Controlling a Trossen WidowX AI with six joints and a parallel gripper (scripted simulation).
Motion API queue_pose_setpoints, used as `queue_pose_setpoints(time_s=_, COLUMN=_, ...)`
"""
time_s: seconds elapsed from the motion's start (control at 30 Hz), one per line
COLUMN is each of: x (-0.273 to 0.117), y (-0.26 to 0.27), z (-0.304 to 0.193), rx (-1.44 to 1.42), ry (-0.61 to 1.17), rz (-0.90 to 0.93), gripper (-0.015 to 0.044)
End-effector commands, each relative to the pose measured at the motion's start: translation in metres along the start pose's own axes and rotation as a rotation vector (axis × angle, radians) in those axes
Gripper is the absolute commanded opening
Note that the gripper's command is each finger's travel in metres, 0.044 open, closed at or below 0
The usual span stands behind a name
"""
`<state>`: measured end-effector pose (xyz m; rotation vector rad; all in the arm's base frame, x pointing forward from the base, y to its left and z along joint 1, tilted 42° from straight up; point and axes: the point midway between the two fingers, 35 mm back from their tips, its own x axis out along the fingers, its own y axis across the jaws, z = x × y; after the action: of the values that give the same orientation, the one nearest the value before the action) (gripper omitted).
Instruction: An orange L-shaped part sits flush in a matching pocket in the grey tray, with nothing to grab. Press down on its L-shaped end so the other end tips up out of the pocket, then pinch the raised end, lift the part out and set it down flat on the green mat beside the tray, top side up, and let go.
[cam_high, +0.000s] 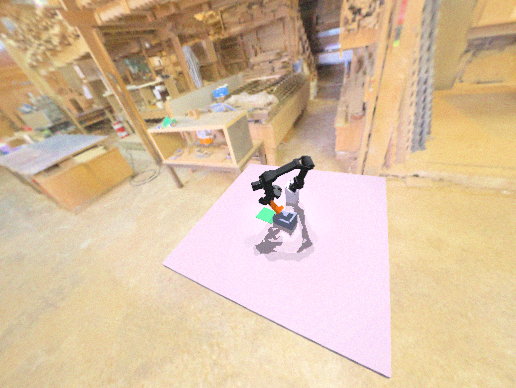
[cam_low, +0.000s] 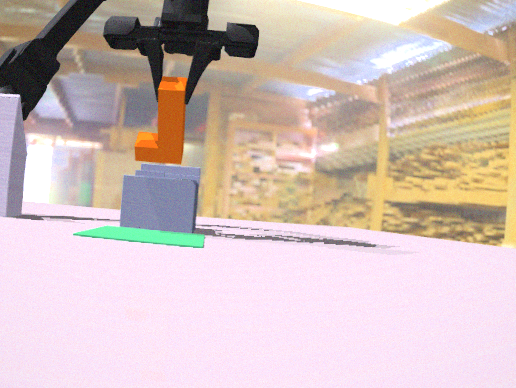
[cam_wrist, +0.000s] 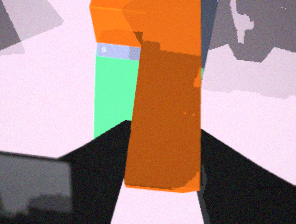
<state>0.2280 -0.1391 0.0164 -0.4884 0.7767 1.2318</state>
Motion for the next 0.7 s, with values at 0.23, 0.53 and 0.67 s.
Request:
queue_pose_setpoints(time_s=0.23, x=-0.002, y=0.005, z=-0.053, rx=-0.004, ry=0.010, rz=-0.003, gripper=0.0000)
queue_pose_setpoints(time_s=0.53, x=-0.002, y=0.008, z=-0.085, rx=-0.005, ry=0.012, rz=-0.003, gripper=0.0000)
queue_pose_setpoints(time_s=0.67, x=0.000, y=0.008, z=-0.085, rx=-0.005, ry=0.012, rz=-0.003, gripper=0.0000)
